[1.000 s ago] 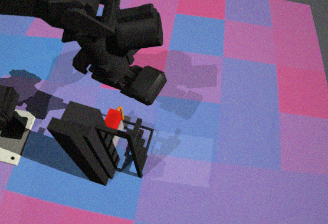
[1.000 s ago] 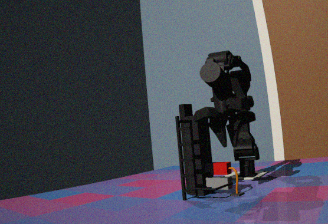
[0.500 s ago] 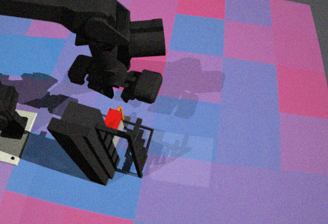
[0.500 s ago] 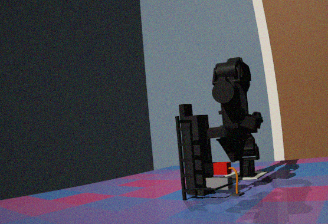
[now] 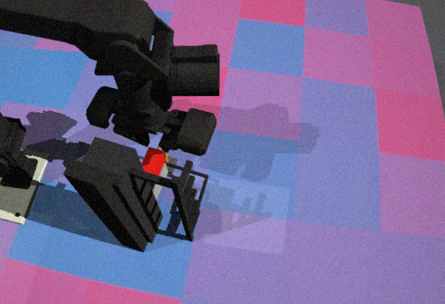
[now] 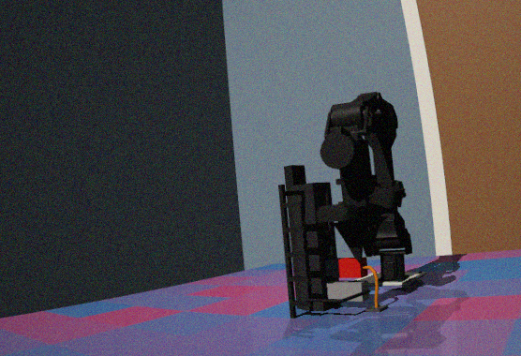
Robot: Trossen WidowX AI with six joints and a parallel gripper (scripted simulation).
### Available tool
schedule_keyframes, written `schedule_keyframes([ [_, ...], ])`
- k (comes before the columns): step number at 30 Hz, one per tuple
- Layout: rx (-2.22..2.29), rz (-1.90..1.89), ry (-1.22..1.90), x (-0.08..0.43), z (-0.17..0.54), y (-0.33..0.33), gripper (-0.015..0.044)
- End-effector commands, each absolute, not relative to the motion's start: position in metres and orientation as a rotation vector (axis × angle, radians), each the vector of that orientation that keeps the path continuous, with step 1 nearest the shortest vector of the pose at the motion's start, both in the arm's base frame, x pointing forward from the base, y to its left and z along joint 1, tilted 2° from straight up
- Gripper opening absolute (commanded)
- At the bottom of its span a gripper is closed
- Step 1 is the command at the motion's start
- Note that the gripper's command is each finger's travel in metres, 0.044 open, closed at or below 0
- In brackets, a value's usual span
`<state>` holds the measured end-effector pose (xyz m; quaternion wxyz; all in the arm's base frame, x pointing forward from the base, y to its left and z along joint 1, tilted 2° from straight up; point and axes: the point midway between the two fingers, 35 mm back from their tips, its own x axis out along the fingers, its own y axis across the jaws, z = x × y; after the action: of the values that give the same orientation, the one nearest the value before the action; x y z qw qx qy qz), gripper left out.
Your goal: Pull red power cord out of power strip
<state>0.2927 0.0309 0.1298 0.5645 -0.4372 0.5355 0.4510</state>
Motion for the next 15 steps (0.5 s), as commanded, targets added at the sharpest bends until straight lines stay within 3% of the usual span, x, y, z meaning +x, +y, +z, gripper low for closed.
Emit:
schedule_keyframes([
  [1, -1.034, 1.060, 1.261, 0.2896, 0.1294, 0.0242, 0.0160],
  [15, -1.035, 1.059, 1.262, 0.2873, 0.1227, 0.0158, 0.0160],
])
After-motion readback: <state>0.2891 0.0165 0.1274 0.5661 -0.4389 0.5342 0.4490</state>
